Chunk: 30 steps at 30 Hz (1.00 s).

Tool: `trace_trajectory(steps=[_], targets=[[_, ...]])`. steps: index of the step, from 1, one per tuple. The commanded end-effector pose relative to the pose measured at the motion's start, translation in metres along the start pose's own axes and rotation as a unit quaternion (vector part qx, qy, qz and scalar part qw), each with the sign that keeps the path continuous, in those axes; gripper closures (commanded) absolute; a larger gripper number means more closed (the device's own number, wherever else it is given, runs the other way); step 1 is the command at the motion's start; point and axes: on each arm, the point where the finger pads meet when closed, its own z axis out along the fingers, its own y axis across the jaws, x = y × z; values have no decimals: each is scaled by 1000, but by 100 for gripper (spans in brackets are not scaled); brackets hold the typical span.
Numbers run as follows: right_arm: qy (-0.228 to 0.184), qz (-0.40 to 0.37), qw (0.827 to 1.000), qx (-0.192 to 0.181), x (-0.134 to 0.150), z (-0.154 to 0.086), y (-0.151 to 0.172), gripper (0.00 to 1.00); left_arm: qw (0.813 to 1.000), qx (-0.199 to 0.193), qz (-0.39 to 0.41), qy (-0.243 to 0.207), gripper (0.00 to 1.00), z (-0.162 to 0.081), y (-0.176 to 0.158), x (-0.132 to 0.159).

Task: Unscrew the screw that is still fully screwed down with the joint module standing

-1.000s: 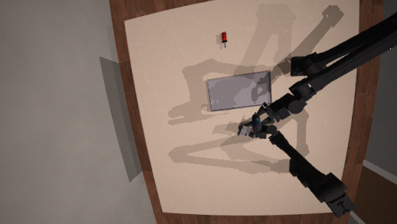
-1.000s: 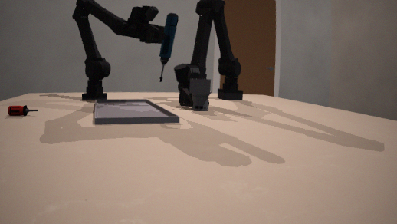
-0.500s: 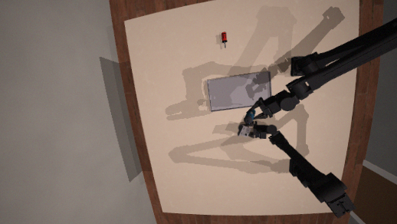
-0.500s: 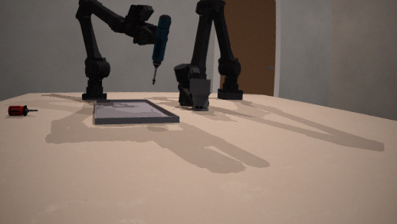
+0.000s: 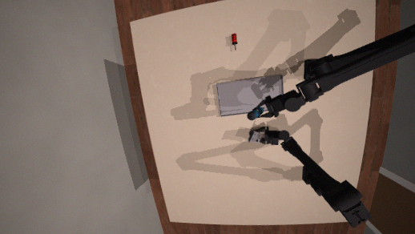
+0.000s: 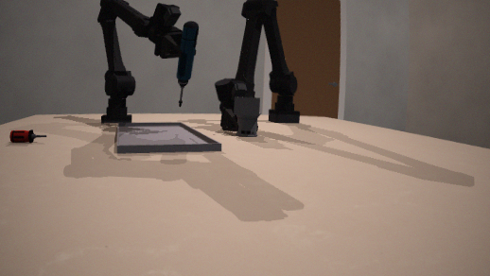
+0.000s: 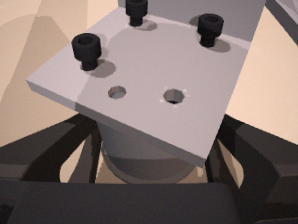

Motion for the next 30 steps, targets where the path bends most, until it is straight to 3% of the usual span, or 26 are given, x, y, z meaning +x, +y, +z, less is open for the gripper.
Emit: trace_trajectory(steps=[1,7,12,24,29,30], targets=[[-34,29,999,15,-59,4,-10,58,1000,5,8,1,41,-4,-3,11],[-10,59,997,46,-55,7,-39,58,1000,5,8,1,41,-4,-3,11],[-20,56,998,38,-62,4,-31,58,1000,5,8,1,41,-4,-3,11],[33,123,986,110,-46,4,-96,58,1000,5,8,1,41,-4,-3,11],[25,119,987,103,-52,0,-88,58,1000,5,8,1,41,-4,-3,11],[28,128,985,115,-51,-2,-99,58,1000,5,8,1,41,-4,-3,11]])
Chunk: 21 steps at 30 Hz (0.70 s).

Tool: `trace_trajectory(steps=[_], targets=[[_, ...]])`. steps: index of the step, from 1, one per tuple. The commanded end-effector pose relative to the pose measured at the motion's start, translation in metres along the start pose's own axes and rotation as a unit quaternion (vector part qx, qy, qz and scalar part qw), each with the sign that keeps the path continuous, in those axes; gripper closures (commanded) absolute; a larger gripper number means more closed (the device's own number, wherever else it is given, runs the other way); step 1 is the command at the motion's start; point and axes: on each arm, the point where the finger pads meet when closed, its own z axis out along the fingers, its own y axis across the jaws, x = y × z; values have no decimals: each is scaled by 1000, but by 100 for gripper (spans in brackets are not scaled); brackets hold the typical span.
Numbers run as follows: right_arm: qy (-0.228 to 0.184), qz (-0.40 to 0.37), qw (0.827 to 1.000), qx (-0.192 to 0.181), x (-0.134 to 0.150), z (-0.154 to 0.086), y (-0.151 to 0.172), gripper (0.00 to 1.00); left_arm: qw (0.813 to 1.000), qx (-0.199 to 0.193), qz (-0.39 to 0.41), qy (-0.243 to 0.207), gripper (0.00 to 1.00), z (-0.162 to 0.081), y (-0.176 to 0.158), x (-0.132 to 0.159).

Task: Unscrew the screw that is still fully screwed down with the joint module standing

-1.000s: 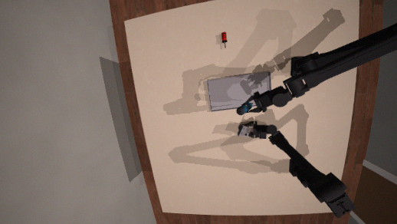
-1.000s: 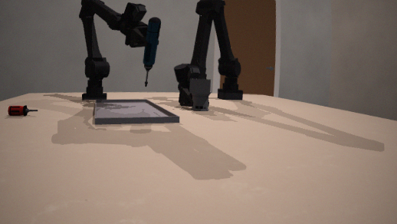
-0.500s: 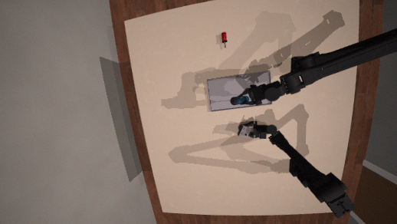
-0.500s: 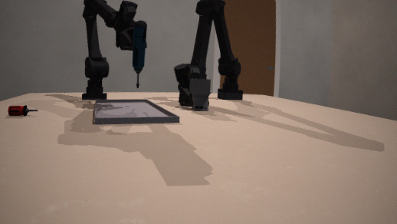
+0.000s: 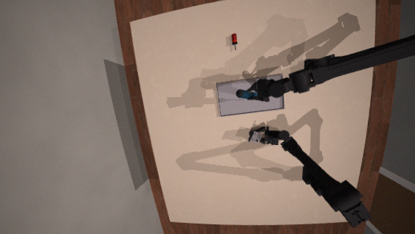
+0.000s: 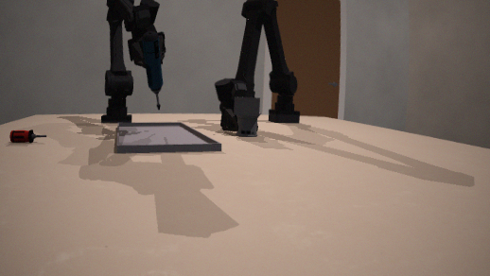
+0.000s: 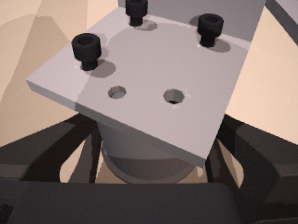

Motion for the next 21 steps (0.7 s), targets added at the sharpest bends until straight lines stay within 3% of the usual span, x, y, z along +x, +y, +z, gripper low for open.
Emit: trace_trajectory(steps=[1,11,16,21], targets=[[-43,23,999,-5,-61,-11,9,58,1000,5,8,1,41,-4,-3,11],[-3,82,995,50,-58,-5,-39,58,1000,5,8,1,41,-4,-3,11],[-11,78,996,41,-62,-12,-31,58,1000,5,8,1,41,-4,-3,11],[12,113,991,76,-56,-8,-62,58,1000,5,8,1,41,-4,-3,11]])
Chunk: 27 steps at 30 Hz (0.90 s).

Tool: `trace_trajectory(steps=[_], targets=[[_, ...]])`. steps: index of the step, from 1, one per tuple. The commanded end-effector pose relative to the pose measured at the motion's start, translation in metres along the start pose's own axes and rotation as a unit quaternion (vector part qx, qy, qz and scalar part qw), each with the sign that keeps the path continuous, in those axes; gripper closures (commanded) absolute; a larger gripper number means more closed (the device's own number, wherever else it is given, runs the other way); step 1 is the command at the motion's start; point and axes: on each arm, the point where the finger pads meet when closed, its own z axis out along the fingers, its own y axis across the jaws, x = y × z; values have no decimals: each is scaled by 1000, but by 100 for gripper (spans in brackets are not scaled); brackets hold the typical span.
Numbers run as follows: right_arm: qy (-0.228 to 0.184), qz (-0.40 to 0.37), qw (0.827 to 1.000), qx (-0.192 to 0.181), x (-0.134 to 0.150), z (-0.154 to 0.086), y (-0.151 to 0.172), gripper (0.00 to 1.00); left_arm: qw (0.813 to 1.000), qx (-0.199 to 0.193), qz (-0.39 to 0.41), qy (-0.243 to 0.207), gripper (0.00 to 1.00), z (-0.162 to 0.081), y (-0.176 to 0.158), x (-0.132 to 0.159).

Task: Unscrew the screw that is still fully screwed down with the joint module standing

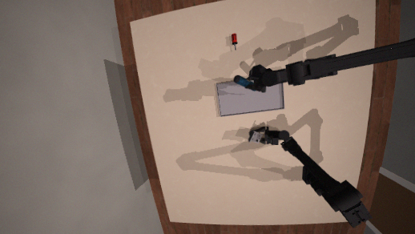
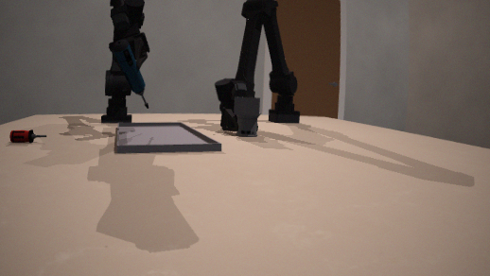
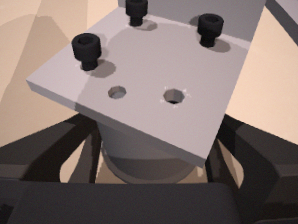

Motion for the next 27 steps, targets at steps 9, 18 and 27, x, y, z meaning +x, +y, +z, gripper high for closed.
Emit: trace_trajectory(steps=[9,18,27], targets=[[-19,74,997,31,-61,-16,-25,58,1000,5,8,1,41,-4,-3,11],[6,115,991,65,-58,-14,-54,58,1000,5,8,1,41,-4,-3,11],[15,150,985,86,-61,-24,-73,58,1000,5,8,1,41,-4,-3,11]])
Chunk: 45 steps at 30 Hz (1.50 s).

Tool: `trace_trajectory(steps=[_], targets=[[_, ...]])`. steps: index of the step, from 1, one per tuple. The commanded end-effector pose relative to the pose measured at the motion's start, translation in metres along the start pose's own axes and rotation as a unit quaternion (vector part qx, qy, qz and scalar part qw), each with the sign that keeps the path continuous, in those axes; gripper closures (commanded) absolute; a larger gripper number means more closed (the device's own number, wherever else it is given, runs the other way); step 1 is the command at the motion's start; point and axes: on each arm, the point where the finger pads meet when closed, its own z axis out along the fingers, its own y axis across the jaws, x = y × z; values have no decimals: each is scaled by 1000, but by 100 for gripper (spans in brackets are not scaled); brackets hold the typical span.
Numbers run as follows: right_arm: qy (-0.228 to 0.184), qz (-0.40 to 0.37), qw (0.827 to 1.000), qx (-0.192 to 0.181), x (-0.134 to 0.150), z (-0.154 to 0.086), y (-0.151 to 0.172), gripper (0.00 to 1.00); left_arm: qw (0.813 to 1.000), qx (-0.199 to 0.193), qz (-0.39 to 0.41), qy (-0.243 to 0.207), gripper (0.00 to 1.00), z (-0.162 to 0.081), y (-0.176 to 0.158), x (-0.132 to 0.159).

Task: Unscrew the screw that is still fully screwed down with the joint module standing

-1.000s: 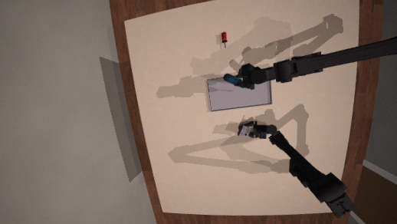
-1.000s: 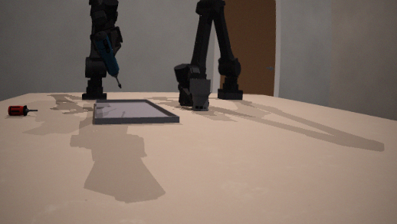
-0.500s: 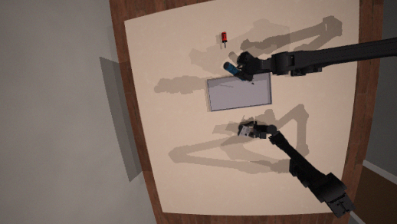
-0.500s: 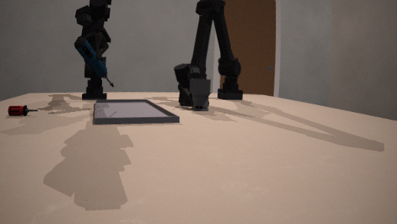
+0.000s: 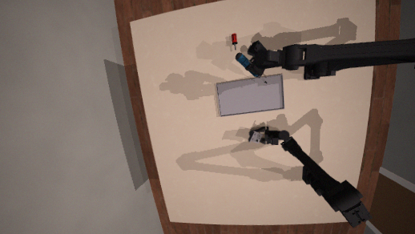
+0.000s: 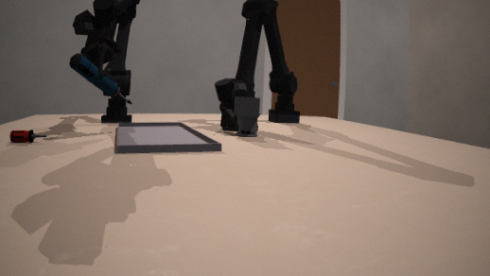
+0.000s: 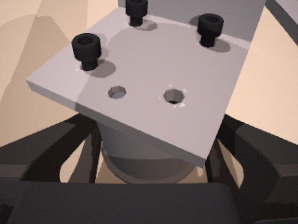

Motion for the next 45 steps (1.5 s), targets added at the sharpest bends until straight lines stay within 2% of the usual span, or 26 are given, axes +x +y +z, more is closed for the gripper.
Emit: trace_trajectory(steps=[1,6,14,19,23,31,33,36,39,45], targets=[[-40,10,999,-30,-43,-29,31,58,1000,5,8,1,41,-4,-3,11],[-20,43,999,0,-46,-20,6,58,1000,5,8,1,41,-4,-3,11],[3,100,994,38,-52,-21,-29,58,1000,5,8,1,41,-4,-3,11],[-6,94,995,29,-53,-31,-21,58,1000,5,8,1,41,-4,-3,11],[14,129,990,57,-53,-24,-46,58,1000,5,8,1,41,-4,-3,11],[37,187,977,94,-55,-30,-80,58,1000,5,8,1,41,-4,-3,11],[27,187,978,88,-59,-38,-77,58,1000,5,8,1,41,-4,-3,11],[28,181,979,85,-57,-38,-72,58,1000,5,8,1,41,-4,-3,11],[45,210,971,107,-55,-33,-92,58,1000,5,8,1,41,-4,-3,11],[62,254,956,133,-53,-40,-116,58,1000,5,8,1,41,-4,-3,11]])
